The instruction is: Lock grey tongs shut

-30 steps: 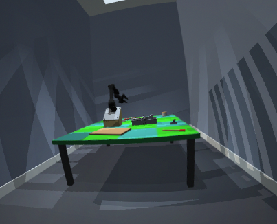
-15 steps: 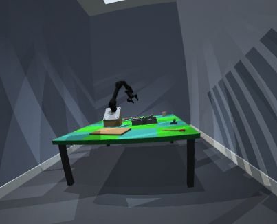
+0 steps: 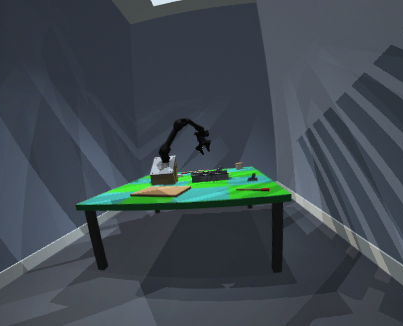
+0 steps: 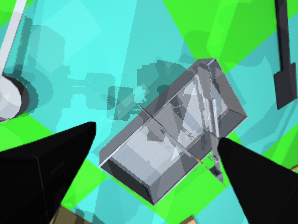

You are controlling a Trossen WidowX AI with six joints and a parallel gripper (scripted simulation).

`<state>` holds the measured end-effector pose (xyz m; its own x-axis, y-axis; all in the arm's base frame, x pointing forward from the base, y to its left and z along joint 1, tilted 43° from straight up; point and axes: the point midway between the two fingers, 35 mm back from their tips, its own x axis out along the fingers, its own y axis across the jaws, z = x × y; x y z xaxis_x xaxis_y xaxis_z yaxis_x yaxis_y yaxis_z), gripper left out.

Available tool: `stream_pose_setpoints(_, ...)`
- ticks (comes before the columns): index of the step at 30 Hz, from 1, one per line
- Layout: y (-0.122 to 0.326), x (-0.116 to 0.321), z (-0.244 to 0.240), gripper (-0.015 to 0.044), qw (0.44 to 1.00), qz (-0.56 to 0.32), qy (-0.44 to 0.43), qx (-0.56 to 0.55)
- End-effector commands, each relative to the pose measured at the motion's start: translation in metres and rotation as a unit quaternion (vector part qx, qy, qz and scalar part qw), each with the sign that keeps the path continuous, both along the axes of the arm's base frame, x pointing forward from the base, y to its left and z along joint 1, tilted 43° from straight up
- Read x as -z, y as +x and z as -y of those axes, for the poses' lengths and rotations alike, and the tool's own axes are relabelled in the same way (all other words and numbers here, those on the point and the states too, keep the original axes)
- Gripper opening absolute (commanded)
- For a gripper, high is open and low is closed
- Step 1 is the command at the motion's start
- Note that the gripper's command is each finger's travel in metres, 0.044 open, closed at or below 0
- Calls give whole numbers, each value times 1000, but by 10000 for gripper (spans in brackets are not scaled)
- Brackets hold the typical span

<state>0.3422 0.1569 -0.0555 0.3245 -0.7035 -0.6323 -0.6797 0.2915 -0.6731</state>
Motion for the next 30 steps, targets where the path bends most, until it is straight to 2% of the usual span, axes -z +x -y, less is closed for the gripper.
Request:
stream_pose_setpoints(1,36,-22,53,440,932,219,116,266)
stream_pose_setpoints(5,49,-31,86,440,843,328,154,397)
stream_pose_setpoints(9,60,-41,119,440,728,427,178,506)
stream_pose_setpoints(19,73,-65,205,440,348,620,186,679)
stream_pose_setpoints(21,73,-67,210,440,321,628,184,684)
stream_pose_setpoints(30,73,-67,210,440,321,628,184,684)
